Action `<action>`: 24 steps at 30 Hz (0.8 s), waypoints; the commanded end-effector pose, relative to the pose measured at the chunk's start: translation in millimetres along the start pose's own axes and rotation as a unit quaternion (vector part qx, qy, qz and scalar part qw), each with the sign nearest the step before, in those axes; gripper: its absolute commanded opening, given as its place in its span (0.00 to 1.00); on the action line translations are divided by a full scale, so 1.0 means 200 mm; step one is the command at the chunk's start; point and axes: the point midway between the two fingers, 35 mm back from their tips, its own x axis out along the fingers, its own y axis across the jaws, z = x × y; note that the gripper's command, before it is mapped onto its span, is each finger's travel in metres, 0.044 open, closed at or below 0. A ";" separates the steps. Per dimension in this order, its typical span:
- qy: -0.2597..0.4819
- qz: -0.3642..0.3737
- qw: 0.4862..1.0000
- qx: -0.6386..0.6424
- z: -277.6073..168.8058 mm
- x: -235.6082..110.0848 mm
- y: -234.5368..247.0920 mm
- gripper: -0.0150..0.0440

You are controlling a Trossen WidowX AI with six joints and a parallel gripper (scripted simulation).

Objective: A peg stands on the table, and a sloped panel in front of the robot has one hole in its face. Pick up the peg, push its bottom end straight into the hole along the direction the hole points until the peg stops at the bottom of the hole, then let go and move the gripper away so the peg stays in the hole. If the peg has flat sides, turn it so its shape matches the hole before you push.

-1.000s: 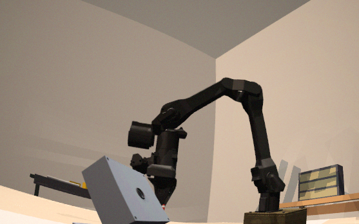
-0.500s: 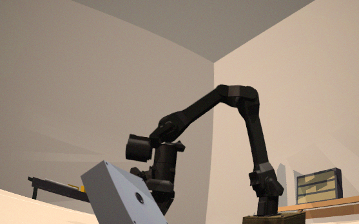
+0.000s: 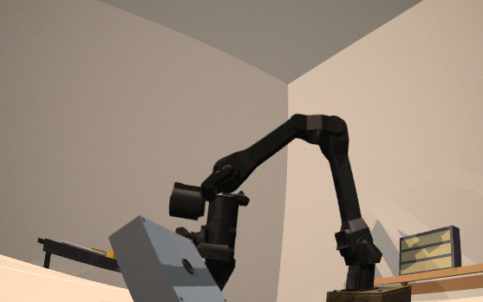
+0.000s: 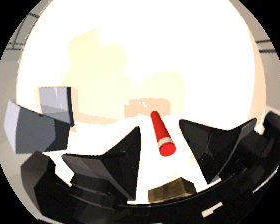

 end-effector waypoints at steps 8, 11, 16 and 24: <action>0.000 0.000 1.000 0.000 0.00 0.00 0.00 0.25; 0.000 0.000 1.000 0.000 0.00 0.00 0.00 0.25; 0.000 0.000 1.000 0.000 0.00 -0.02 0.00 0.25; 0.001 0.001 1.000 0.001 0.02 -0.18 0.00 0.25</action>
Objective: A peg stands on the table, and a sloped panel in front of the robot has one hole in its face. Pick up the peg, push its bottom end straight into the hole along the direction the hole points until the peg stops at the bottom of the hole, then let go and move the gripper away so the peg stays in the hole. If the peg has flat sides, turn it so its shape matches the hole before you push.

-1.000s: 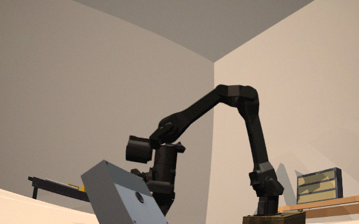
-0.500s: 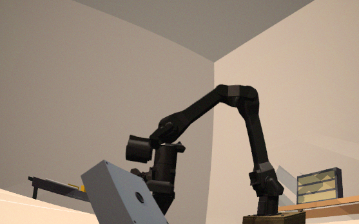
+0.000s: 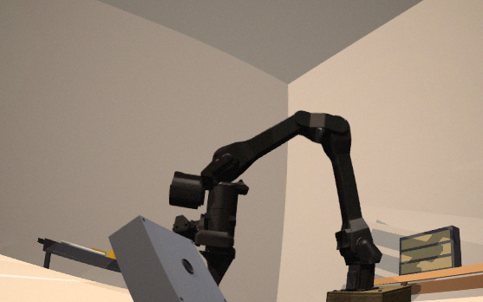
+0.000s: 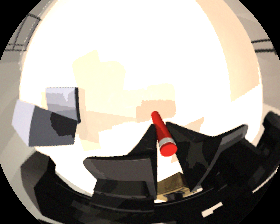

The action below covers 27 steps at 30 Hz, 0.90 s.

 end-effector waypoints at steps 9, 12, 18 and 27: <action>0.001 0.002 1.000 -0.001 0.02 -0.24 0.00 0.25; 0.001 0.002 1.000 -0.001 0.02 -0.28 0.00 0.25; 0.002 -0.003 1.000 -0.010 0.02 -0.28 0.01 0.25; 0.002 -0.020 0.999 -0.046 0.02 -0.28 0.05 0.25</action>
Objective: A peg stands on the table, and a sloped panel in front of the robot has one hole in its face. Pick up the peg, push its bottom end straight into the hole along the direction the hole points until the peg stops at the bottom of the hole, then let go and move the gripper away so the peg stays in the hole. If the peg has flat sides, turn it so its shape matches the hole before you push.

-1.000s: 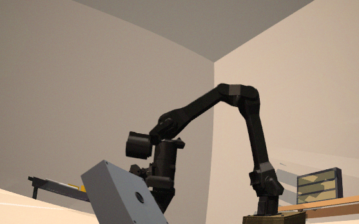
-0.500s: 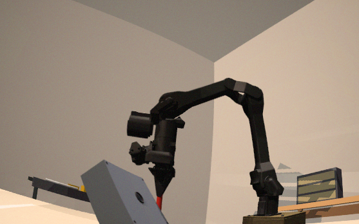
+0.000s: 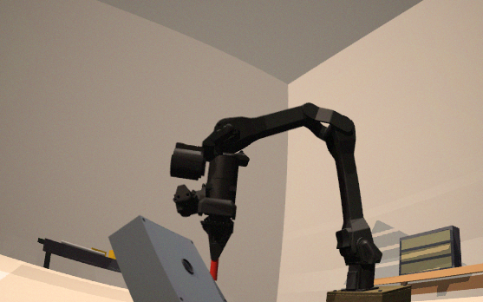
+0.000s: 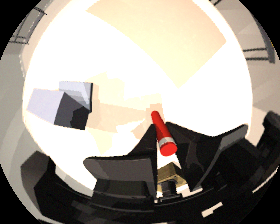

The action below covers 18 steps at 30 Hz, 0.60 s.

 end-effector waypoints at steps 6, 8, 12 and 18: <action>0.002 -0.020 0.999 -0.039 0.00 0.01 0.04 0.25; 0.002 -0.024 0.999 -0.047 0.00 0.01 0.05 0.25; 0.003 -0.031 0.998 -0.063 0.00 0.01 0.07 0.25; 0.003 -0.043 0.995 -0.087 0.00 0.01 0.10 0.25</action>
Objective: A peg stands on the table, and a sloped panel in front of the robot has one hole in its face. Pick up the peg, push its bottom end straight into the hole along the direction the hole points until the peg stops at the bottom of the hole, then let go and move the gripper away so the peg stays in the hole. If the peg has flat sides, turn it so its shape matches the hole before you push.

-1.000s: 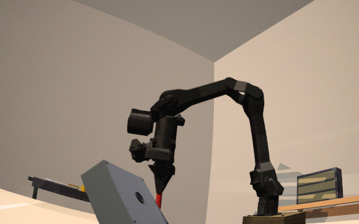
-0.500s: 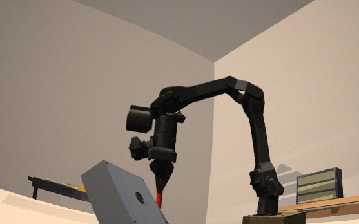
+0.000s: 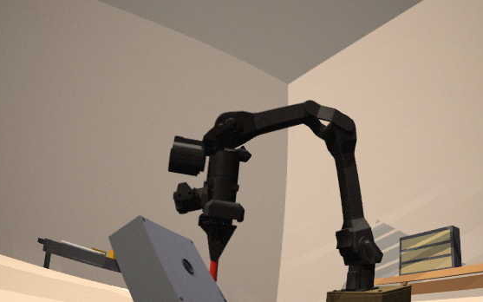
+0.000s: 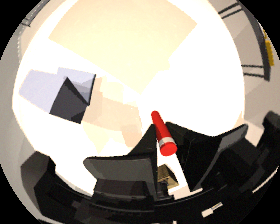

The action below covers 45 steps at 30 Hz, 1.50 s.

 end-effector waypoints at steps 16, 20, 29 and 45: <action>0.001 -0.039 0.996 -0.080 0.01 0.00 0.10 0.25; 0.001 -0.047 0.994 -0.096 0.01 0.00 0.12 0.25; 0.000 -0.064 0.989 -0.131 0.01 0.00 0.16 0.25; -0.003 -0.095 0.976 -0.193 0.01 -0.01 0.25 0.25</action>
